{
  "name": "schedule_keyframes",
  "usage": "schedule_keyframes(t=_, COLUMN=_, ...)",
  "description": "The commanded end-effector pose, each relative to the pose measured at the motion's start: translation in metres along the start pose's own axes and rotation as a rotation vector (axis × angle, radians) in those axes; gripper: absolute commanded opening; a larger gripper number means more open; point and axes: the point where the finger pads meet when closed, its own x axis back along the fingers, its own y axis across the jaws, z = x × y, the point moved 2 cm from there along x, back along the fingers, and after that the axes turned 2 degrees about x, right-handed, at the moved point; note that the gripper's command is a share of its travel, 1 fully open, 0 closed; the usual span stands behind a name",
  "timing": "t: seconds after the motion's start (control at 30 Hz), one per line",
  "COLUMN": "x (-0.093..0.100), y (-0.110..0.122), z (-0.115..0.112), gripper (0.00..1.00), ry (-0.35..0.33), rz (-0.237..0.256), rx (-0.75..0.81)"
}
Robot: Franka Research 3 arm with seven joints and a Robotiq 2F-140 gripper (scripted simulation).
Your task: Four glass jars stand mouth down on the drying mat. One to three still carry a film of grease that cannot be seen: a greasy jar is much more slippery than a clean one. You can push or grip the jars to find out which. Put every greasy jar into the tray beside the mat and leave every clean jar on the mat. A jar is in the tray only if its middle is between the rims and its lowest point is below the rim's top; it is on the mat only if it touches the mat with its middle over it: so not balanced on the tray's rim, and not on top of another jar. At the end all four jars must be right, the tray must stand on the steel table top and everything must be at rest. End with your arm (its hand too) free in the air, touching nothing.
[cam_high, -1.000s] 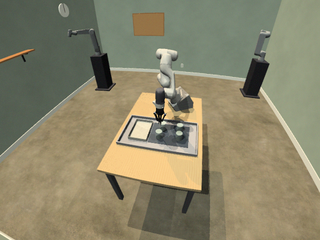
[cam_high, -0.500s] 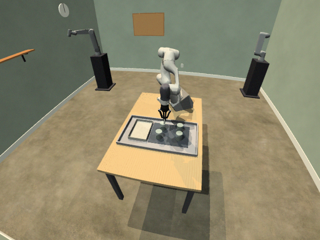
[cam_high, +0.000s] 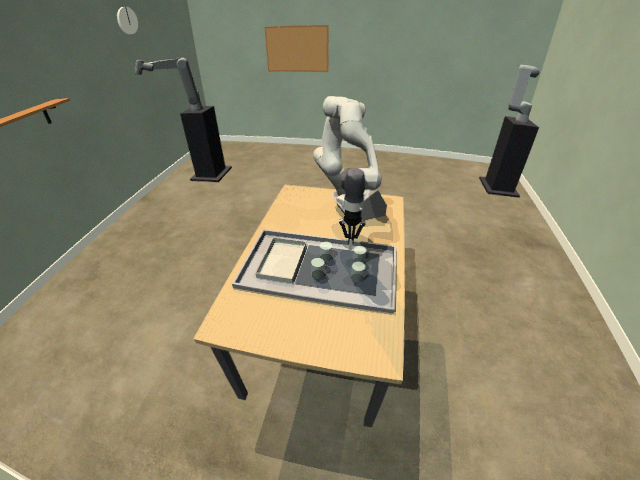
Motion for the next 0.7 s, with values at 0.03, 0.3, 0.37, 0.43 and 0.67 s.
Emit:
schedule_keyframes(t=0.03, x=-0.002, y=0.036, z=-0.001, gripper=0.00, ry=0.013, rz=0.003, rx=-0.080)
schedule_keyframes(t=0.3, x=-0.021, y=0.052, z=-0.002, gripper=0.00, ry=0.013, rz=0.003, rx=-0.080)
schedule_keyframes(t=0.37, x=-0.030, y=0.052, z=-0.001, gripper=0.00, ry=0.013, rz=0.003, rx=-0.080)
schedule_keyframes(t=0.43, x=-0.040, y=0.052, z=-0.001, gripper=0.00, ry=0.013, rz=0.003, rx=-0.080)
schedule_keyframes(t=0.67, x=-0.073, y=0.052, z=-0.001, gripper=0.00, ry=0.013, rz=0.003, rx=-0.080)
